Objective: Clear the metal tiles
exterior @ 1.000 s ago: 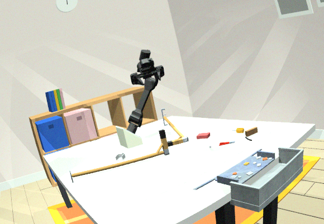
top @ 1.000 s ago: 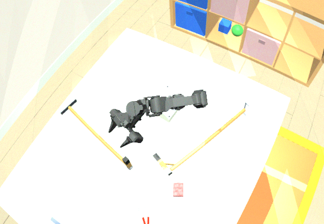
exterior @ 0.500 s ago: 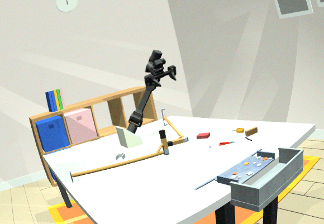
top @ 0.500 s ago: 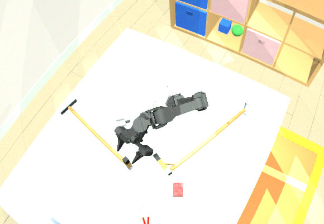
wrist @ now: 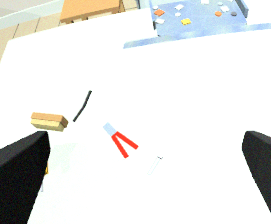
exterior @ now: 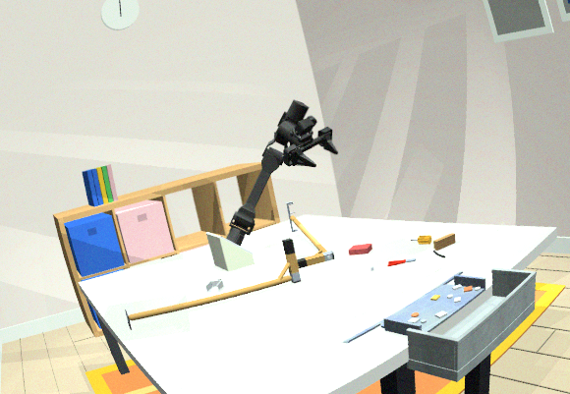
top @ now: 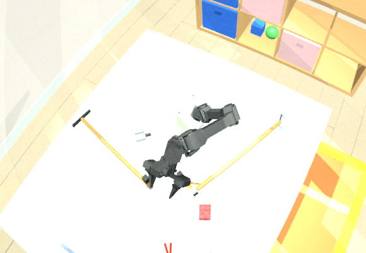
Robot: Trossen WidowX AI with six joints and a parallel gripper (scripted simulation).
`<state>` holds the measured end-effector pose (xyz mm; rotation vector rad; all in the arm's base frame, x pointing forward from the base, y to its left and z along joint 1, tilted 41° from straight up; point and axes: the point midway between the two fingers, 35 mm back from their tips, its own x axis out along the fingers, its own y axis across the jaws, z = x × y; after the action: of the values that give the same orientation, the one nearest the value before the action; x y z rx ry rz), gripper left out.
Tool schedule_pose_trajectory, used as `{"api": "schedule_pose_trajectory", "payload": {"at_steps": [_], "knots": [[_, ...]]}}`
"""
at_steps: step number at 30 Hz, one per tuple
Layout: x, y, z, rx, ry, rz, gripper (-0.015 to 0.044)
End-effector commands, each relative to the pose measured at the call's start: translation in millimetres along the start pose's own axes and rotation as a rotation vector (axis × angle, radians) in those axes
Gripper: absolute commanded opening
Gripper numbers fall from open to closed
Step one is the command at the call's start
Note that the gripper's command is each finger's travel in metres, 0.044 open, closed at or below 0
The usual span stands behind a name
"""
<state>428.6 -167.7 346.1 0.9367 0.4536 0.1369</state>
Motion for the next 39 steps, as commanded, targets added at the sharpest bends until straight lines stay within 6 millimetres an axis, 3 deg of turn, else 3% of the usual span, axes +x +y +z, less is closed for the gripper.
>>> {"api": "schedule_pose_trajectory", "payload": {"at_steps": [1,20,39], "knots": [[7,23,-4,-0.008,0.024,0.055,0.0440],[37,111,-47,-0.017,0.189,0.269,0.0440],[46,196,-103,-0.022,0.387,0.465,0.0440]]}}
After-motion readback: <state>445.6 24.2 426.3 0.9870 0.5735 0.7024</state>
